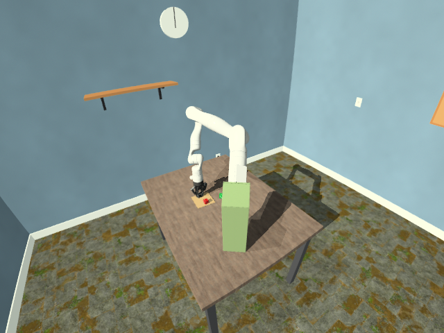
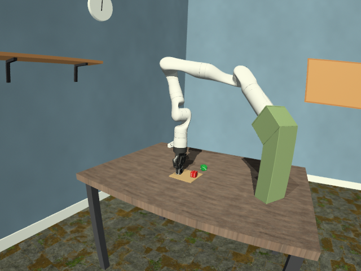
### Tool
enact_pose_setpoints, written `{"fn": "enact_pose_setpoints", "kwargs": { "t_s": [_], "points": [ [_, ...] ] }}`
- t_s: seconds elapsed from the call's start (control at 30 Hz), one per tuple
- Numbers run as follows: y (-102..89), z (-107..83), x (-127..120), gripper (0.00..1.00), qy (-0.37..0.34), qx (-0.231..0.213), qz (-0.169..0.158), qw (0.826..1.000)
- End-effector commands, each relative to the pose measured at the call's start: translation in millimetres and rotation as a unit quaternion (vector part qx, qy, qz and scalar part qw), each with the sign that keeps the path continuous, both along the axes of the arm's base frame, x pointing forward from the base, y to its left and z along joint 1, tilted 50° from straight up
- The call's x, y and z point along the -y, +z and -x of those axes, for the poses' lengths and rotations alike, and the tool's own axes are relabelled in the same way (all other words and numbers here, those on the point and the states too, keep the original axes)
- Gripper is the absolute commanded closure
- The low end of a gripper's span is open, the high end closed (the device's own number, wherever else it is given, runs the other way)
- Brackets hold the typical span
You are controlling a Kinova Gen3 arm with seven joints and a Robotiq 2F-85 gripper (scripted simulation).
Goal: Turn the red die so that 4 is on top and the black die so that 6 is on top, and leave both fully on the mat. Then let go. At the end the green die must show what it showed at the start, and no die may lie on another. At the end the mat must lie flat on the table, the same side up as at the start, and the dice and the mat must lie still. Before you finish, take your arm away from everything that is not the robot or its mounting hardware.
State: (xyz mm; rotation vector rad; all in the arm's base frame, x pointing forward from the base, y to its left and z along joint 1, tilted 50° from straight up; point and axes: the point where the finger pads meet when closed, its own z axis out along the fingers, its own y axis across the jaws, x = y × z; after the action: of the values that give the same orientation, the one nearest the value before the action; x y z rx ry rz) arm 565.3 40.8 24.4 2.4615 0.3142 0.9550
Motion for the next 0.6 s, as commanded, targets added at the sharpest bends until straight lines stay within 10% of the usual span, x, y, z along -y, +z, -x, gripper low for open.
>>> {"fn": "enact_pose_setpoints", "kwargs": {
  "t_s": [0.0, 0.57],
  "points": [
    [0.4, 0.0, -0.7, 0.62, 0.000, 0.000, 0.000, 1.000],
    [1.0, 0.7, -1.0, 0.54, 0.000, 0.000, 0.000, 1.000]
  ]
}}
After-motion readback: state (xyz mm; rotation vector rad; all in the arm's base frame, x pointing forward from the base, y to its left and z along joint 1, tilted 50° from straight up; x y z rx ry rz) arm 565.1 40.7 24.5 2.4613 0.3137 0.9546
